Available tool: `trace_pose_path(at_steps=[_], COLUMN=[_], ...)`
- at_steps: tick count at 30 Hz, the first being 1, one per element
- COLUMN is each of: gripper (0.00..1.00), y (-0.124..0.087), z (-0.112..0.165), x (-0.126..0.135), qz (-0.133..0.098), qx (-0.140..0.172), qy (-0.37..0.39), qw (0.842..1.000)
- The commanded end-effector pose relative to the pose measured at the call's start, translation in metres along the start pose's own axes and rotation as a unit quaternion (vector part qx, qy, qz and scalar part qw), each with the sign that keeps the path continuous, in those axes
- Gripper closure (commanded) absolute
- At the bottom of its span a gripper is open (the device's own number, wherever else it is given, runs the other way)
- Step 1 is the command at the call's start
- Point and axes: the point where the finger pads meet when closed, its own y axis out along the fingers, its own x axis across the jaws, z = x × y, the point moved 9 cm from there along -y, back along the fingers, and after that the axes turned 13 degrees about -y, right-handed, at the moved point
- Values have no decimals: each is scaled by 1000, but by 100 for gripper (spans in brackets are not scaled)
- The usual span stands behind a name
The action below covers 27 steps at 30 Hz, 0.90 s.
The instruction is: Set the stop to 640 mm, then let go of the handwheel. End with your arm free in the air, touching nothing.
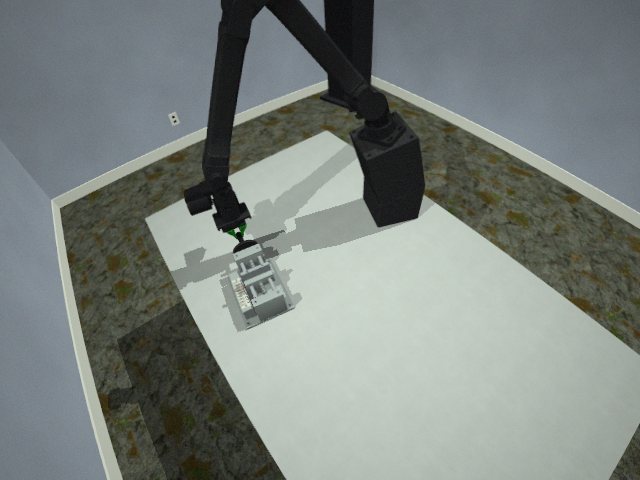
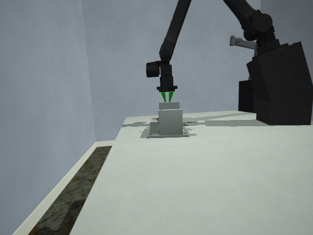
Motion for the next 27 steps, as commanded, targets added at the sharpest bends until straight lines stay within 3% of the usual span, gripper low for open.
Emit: trace_pose_path(at_steps=[1,10,22,27], gripper=[94,94,94,94], y=[-19,-14,-10,6], z=[-7,-4,-3,1], x=[6,-16,-21,-32], qz=[-24,-13,-16,2], qx=[-9,-6,-7,-2], qy=[1,2,1,1], qw=[1000,1000,1000,1000])
